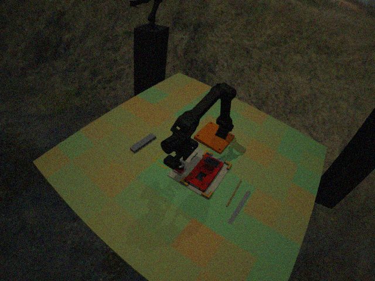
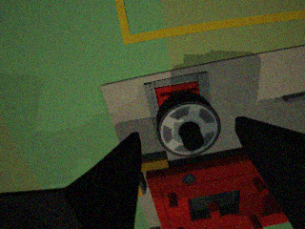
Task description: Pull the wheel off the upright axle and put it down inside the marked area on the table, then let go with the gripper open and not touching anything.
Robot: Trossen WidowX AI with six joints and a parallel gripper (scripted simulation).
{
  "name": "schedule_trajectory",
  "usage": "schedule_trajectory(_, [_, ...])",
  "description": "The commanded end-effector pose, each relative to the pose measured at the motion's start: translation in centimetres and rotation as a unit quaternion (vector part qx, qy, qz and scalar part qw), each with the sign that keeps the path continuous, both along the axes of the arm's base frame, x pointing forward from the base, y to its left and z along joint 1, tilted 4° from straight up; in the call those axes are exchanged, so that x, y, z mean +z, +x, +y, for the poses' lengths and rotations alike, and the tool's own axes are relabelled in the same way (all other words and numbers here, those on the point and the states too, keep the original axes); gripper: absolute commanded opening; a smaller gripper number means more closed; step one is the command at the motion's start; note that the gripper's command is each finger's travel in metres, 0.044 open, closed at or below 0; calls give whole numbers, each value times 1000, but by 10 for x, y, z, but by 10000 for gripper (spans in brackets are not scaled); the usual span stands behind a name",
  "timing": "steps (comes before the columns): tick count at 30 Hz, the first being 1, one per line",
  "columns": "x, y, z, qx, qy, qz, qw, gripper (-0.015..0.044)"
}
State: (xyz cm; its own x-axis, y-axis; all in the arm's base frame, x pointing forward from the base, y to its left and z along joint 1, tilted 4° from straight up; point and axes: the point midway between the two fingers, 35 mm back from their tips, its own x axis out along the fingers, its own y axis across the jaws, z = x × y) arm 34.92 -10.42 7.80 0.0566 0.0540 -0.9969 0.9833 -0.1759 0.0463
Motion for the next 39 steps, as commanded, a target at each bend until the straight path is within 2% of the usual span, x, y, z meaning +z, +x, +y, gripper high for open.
schedule_trajectory(1, [-13,-1,2,-2,-3,0,1000,300])
schedule_trajectory(3, [-13,-1,2,-2,-3,0,1000,300])
schedule_trajectory(7, [-9,-1,2,0,1,3,1000,195])
schedule_trajectory(15, [-9,-1,2,0,1,3,1000,142])
schedule_trajectory(20, [-8,-1,2,0,1,3,1000,10])
schedule_trajectory(21, [-8,-1,2,0,1,3,1000,0])
schedule_trajectory(39, [-2,-1,1,0,0,2,1000,0])
